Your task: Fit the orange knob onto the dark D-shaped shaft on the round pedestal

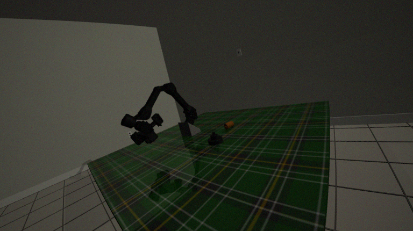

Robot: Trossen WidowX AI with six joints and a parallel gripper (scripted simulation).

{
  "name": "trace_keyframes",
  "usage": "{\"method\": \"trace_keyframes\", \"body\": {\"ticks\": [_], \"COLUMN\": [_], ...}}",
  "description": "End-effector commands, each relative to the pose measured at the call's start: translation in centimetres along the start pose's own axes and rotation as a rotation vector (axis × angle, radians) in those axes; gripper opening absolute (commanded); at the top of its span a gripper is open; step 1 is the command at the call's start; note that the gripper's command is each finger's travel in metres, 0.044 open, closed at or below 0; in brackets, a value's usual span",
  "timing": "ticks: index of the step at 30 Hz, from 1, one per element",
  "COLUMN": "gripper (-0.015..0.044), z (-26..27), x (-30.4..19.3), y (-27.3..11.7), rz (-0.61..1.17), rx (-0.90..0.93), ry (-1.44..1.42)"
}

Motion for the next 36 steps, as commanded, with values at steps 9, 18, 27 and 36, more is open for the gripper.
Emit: {"method": "trace_keyframes", "body": {"ticks": [9,18,27,36], "gripper": [0.044,0.044,0.044,0.044], "z": [-8.8,-18.9,-30.1,-38.9], "x": [1.6,7.9,17.8,27.0], "y": [9.7,15.9,16.9,11.2], "rz": [-0.352,-0.7,-1.061,-1.377], "rx": [-0.008,-0.115,-0.341,-0.675], "ry": [-0.366,-0.692,-1.002,-1.288]}}
Point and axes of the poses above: the point midway between the two fingers, 35 mm back from their tips, its own y axis out along the fingers, its own z axis across the jaws, x = y × z, the point moved 1 cm from there along -y, back along the fingers, and after that the axes turned 8 degrees about y, right-handed, at the moved point
